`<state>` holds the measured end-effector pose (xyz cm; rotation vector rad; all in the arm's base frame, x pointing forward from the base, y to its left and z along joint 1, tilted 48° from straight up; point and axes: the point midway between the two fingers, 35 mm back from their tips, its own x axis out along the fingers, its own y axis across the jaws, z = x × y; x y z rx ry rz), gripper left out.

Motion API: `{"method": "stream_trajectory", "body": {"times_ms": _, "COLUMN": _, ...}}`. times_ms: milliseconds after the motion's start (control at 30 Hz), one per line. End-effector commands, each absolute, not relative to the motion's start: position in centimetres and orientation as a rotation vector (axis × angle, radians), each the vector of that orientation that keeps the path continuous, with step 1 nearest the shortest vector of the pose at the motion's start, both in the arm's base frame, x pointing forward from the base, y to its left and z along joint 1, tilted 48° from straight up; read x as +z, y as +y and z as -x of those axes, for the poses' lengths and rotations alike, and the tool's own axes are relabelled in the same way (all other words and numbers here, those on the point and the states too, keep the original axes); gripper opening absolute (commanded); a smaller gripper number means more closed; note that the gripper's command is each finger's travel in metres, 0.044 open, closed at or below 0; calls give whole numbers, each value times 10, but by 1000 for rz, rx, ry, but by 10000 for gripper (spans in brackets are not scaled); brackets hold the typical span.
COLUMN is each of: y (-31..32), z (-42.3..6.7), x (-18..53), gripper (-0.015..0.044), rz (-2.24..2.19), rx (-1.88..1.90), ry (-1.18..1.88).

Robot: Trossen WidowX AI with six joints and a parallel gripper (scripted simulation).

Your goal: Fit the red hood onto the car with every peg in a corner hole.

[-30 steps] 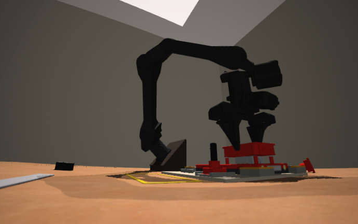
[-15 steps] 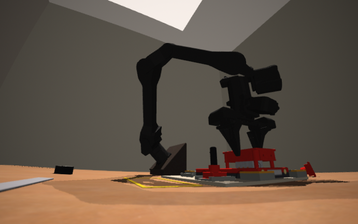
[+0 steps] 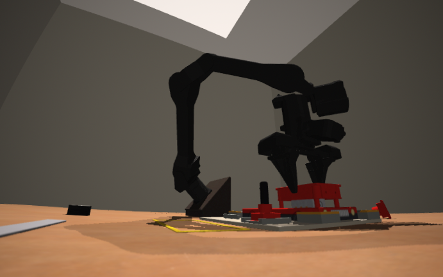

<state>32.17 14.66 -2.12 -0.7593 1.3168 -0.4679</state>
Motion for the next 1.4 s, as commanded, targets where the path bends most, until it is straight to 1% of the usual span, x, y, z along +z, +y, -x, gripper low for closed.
{"method": "stream_trajectory", "body": {"times_ms": 0, "y": 147, "z": -321, "x": -20, "gripper": 0, "rz": 763, "rx": -470, "ry": 1319}}
{"method": "stream_trajectory", "body": {"times_ms": 1367, "y": 141, "z": -323, "x": -25, "gripper": 0, "rz": 763, "rx": -470, "ry": 1319}}
